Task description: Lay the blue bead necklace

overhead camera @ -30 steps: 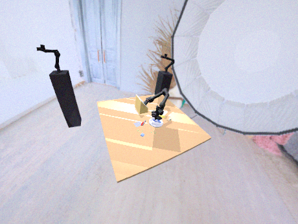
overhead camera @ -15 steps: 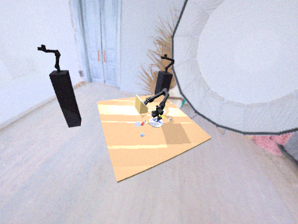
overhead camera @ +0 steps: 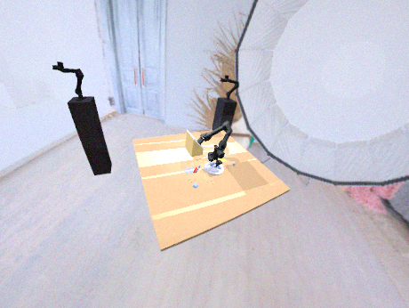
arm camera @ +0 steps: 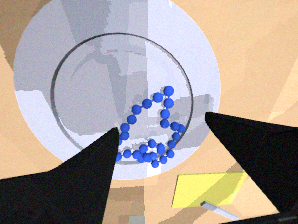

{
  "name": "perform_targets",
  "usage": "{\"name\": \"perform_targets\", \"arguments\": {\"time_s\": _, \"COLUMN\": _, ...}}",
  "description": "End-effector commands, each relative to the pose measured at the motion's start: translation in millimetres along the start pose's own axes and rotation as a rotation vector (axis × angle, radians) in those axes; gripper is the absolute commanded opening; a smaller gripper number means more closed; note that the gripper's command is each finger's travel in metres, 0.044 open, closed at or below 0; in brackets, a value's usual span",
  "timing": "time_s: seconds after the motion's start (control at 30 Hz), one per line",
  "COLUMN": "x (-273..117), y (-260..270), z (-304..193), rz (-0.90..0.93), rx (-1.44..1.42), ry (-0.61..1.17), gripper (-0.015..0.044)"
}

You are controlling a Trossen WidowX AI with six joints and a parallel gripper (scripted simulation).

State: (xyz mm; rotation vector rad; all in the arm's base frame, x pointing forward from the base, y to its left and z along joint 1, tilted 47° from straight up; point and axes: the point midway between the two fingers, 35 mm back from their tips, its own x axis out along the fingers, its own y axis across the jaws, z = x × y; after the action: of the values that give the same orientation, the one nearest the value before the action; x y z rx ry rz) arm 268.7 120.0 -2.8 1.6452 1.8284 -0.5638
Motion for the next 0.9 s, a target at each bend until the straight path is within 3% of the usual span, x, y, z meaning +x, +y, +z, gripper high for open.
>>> {"name": "perform_targets", "arguments": {"time_s": 0.0, "x": 0, "y": 0, "z": -1, "rz": -0.001, "rx": -0.002, "ry": 0.004, "gripper": 0.0440}}
{"name": "perform_targets", "arguments": {"time_s": 0.63, "x": 0, "y": 0, "z": -1, "rz": -0.001, "rx": -0.002, "ry": 0.004, "gripper": 0.0440}}
{"name": "perform_targets", "arguments": {"time_s": 0.87, "x": -16, "y": -7, "z": -4, "rz": -0.001, "rx": -0.489, "ry": 0.003, "gripper": 0.0256}}
